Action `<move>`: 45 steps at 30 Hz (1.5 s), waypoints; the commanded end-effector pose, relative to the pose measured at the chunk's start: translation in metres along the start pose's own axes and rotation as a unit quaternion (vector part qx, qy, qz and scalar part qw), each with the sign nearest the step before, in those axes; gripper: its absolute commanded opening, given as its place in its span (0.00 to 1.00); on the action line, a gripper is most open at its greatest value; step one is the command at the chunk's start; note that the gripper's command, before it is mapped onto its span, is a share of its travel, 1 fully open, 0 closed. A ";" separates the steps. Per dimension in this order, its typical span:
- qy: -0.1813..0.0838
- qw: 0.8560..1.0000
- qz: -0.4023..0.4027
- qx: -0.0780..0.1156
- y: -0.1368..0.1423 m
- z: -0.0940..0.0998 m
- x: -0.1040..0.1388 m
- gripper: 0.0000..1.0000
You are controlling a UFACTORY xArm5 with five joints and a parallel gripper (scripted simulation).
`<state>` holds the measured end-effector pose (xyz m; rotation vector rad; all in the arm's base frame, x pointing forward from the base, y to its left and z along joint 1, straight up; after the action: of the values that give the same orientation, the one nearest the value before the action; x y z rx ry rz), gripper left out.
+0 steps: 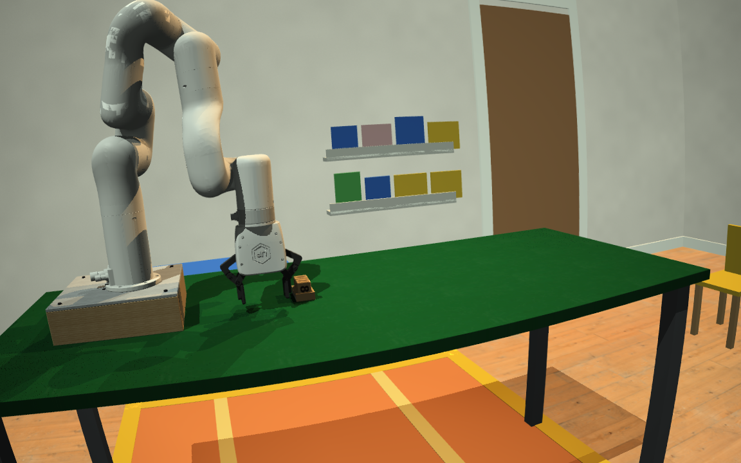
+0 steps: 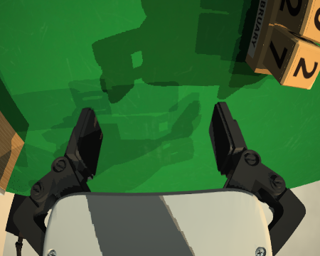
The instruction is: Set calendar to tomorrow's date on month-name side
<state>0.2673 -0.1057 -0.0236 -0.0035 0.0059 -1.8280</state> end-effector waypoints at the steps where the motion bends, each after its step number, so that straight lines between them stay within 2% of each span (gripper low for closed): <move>1: 0.000 1.000 0.000 0.001 0.001 0.001 0.000 1.00; 26: 0.000 1.000 0.000 0.001 0.001 0.001 0.000 1.00; 37: 0.000 1.000 0.000 0.001 0.001 0.030 0.000 1.00; 45: 0.000 1.000 0.000 0.001 0.005 0.032 0.000 1.00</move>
<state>0.2679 -0.1058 0.0047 -0.0028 0.0046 -1.8280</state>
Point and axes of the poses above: the point where the finger pads meet when closed, its own z axis back along the fingers, its own y axis across the jaws, x = y × z, the point moved 2 cm from there along z, back along the fingers, and after that the axes turned 6 degrees about -z, right-handed, at the moved point
